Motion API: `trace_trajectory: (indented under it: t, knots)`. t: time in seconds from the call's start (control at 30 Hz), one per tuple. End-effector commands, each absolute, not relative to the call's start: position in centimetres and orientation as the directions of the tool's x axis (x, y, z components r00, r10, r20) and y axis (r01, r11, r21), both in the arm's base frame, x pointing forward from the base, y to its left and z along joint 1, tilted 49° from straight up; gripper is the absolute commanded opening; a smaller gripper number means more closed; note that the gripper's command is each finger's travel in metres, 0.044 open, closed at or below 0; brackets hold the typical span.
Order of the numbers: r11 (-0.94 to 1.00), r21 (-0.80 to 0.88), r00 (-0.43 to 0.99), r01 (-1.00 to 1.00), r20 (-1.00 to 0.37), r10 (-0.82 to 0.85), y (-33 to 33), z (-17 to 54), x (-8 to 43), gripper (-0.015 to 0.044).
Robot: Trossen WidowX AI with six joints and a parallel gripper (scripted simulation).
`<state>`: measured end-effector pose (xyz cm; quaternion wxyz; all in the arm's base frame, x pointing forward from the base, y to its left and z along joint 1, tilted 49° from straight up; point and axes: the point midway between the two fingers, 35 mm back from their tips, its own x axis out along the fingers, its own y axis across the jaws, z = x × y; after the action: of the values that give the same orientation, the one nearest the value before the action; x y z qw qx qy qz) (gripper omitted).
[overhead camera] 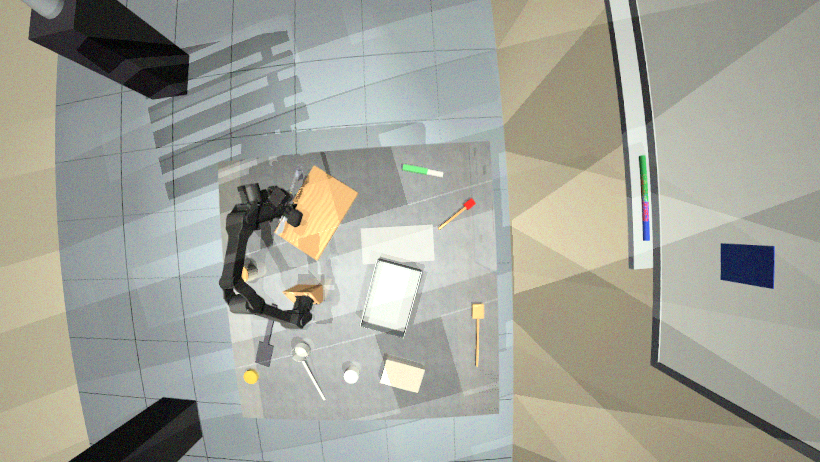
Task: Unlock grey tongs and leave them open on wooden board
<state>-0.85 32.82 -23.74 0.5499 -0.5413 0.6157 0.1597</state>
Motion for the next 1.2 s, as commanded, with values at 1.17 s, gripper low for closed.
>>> trace_trajectory:
  t: [1.17]
  knots:
    - [0.413,-0.377,0.021,-0.829,-0.76,-0.65,31.2,-24.0,-0.7,-0.015]
